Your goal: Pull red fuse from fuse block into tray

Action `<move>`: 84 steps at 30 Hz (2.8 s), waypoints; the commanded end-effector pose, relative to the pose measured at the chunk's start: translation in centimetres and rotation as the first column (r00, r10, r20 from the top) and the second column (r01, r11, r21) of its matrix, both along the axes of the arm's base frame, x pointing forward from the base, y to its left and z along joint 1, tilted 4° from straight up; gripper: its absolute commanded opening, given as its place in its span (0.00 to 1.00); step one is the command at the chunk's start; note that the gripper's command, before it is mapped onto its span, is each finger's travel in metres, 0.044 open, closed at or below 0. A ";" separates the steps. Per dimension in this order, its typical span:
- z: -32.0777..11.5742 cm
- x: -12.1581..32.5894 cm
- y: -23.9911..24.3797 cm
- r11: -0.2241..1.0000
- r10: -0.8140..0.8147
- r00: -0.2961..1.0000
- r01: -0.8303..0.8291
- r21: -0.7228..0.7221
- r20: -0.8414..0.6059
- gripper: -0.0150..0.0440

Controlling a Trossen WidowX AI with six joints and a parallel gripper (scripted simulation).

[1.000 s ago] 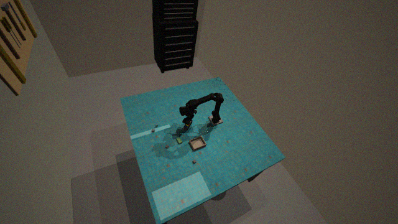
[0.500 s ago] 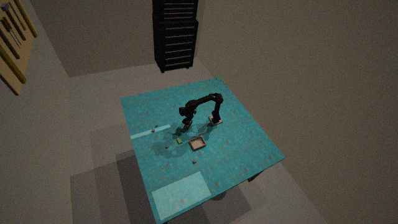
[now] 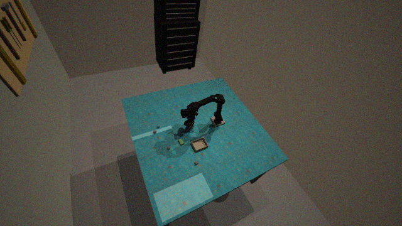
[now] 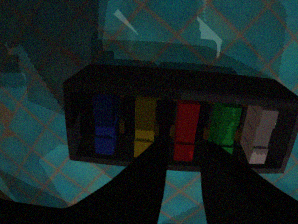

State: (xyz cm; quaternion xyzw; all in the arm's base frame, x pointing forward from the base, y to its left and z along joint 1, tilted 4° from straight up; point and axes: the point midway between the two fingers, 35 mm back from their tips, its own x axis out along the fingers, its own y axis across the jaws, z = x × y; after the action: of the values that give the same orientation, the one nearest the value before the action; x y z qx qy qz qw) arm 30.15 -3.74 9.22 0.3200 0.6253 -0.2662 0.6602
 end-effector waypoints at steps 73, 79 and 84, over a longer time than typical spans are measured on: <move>-0.5 0.1 -0.1 1.000 0.003 1.000 -0.003 -0.001 -0.002 0.25; -0.2 0.0 -0.1 1.000 0.004 1.000 -0.004 -0.002 -0.002 0.25; 0.0 0.0 -0.1 1.000 0.004 1.000 -0.004 -0.002 -0.002 0.25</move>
State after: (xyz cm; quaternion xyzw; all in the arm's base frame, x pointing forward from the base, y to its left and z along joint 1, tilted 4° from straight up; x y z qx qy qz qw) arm 30.13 -3.80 9.00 0.3197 0.6268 -0.2668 0.6586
